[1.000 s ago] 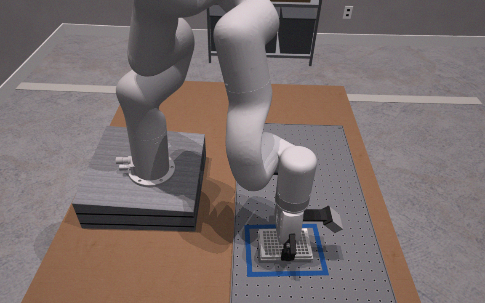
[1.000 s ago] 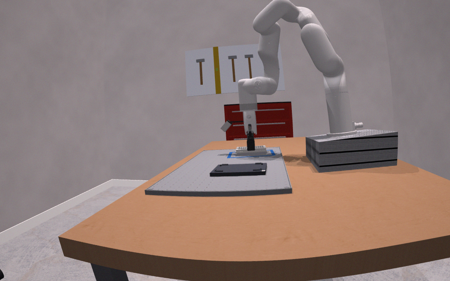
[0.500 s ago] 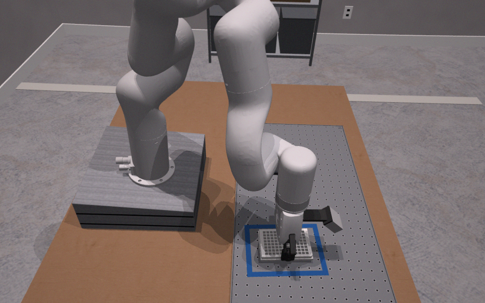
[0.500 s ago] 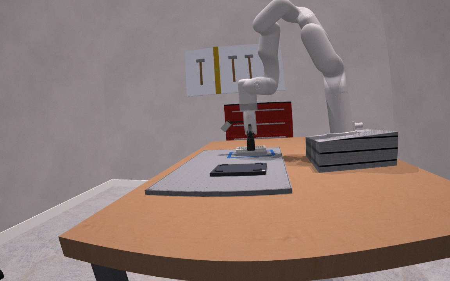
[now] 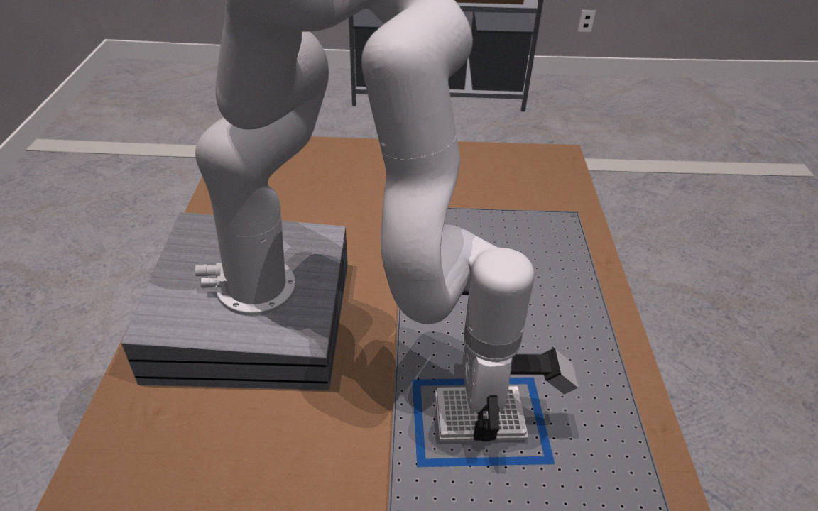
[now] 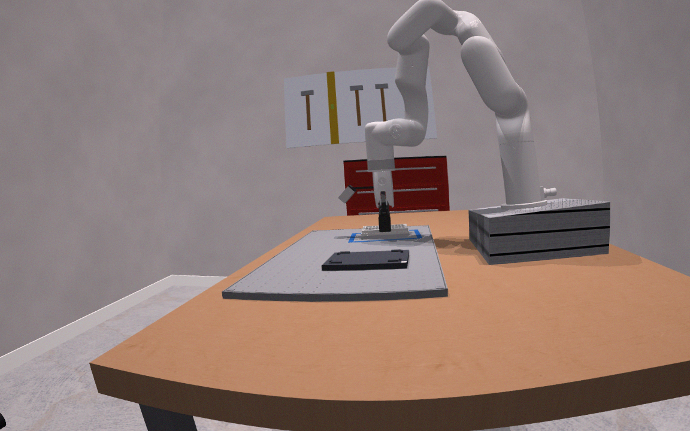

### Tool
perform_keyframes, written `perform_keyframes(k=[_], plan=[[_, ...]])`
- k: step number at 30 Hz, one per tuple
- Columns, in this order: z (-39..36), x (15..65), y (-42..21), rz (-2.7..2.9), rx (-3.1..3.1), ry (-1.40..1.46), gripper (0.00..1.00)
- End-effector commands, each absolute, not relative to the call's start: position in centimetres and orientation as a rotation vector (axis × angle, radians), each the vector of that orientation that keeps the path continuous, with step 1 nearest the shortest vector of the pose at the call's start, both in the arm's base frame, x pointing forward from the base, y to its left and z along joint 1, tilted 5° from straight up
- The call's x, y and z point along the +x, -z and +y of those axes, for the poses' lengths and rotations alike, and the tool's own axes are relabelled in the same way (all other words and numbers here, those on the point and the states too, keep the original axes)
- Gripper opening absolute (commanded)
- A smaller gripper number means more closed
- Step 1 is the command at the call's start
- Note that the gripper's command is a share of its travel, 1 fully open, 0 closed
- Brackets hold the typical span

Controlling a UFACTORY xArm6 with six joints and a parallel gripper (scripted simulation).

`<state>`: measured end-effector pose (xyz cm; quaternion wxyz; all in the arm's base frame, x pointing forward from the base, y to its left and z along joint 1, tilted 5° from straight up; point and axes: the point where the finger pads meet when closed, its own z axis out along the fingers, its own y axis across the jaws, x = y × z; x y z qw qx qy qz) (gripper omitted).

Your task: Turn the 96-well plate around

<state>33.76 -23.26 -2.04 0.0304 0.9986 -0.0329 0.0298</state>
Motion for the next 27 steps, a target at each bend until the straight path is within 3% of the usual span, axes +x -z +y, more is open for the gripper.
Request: perform_keyframes(k=[1, 27], plan=[[-23.34, 33.87, 2.0, -0.101, 3.076, -0.096, 0.0], [-23.37, 33.9, 2.4, -0.101, 3.076, -0.096, 0.0]])
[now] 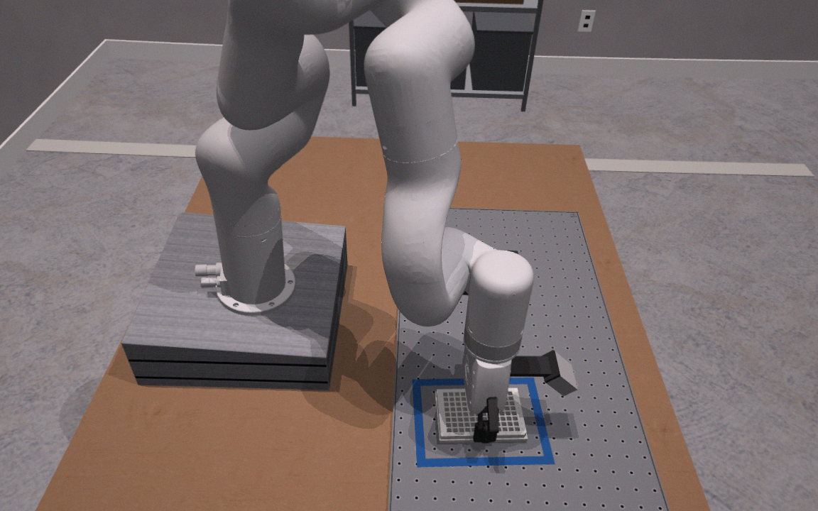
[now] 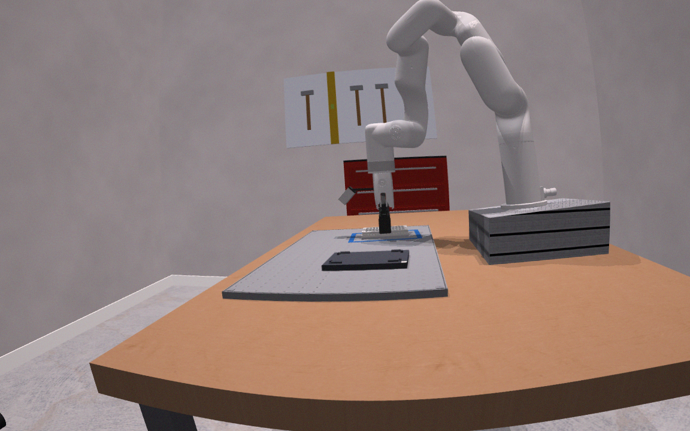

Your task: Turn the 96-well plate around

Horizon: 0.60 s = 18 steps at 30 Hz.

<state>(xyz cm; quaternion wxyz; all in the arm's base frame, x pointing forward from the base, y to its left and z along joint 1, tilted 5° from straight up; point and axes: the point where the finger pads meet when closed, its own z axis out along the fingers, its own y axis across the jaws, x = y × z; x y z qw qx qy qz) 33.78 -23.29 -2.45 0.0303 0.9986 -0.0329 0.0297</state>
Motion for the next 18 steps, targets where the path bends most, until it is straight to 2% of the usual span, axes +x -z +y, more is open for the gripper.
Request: perform_keyframes(k=[1, 18], plan=[[-23.37, 33.9, 2.4, -0.101, 3.076, -0.096, 0.0], [-23.38, 33.91, 2.65, -0.101, 3.076, -0.096, 0.0]])
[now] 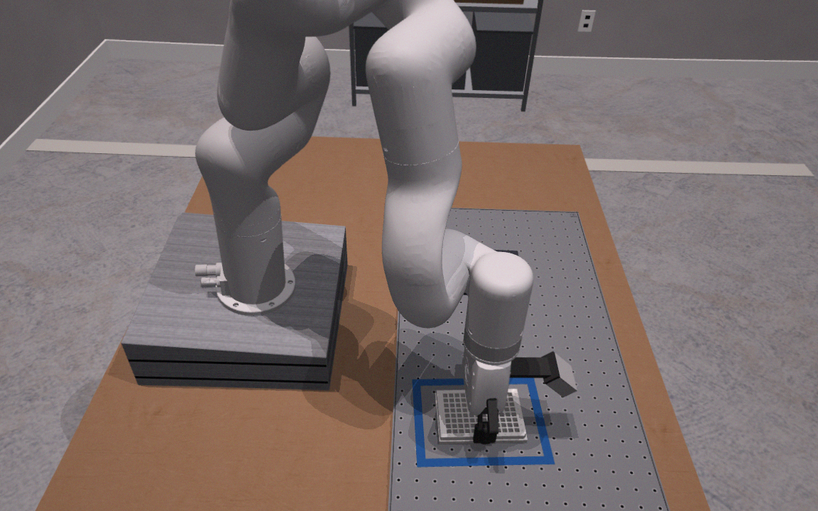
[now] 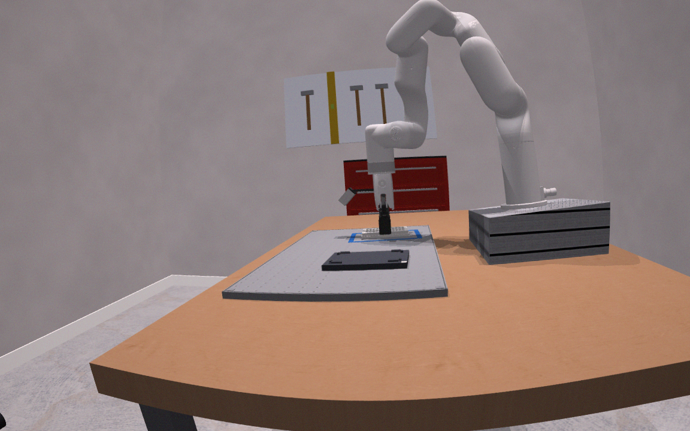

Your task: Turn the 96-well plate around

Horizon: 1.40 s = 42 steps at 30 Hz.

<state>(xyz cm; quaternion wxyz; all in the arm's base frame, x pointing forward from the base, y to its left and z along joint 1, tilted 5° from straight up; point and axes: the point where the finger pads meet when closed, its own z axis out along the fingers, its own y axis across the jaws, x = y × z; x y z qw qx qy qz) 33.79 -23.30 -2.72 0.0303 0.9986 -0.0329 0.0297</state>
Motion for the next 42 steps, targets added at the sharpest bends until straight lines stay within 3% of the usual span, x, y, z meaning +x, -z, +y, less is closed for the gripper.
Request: perform_keyframes(k=[1, 10, 11, 42], plan=[[-23.38, 33.91, 2.65, -0.101, 3.076, -0.096, 0.0], [-23.39, 33.92, 2.8, -0.101, 3.076, -0.096, 0.0], [-23.39, 33.92, 2.86, -0.101, 3.076, -0.096, 1.0], [-23.4, 33.93, 2.86, -0.101, 3.076, -0.096, 1.0]])
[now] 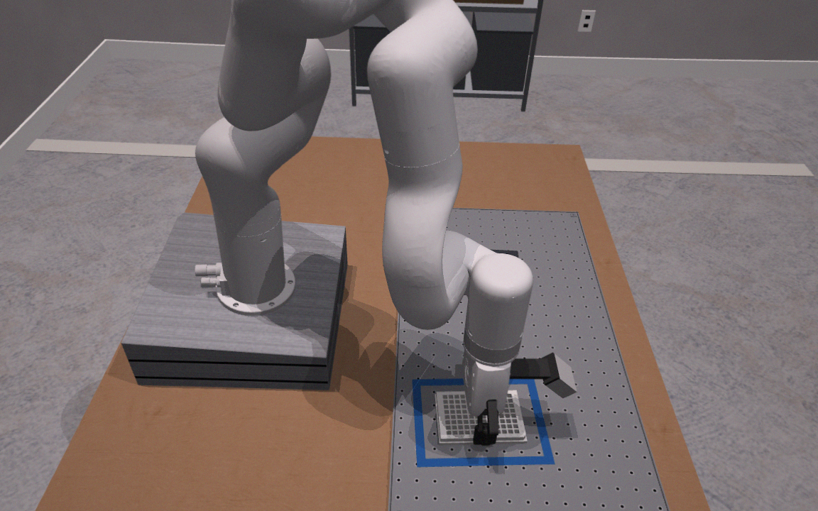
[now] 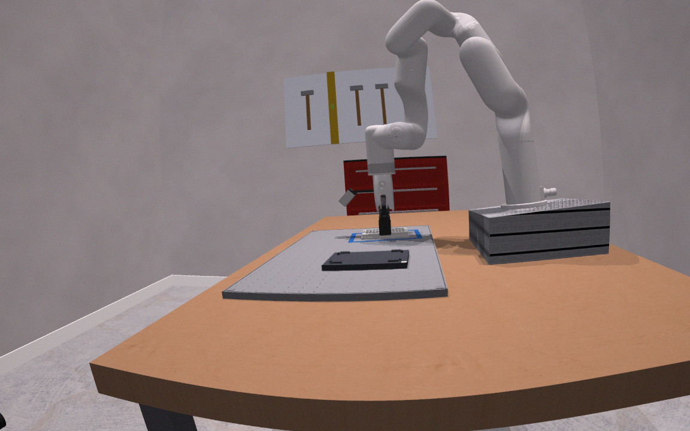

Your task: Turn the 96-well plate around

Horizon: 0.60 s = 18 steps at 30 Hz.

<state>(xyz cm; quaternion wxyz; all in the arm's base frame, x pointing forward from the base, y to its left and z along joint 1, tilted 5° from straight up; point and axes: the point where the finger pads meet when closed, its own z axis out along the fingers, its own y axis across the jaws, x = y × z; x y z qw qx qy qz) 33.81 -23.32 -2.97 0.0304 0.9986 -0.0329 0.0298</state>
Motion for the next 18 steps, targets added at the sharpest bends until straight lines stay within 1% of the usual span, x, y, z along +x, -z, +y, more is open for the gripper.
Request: perform_keyframes(k=[1, 18], plan=[[-23.4, 33.9, 2.9, -0.101, 3.076, -0.096, 1.0], [-23.2, 33.7, -0.6, -0.101, 3.076, -0.096, 1.0]])
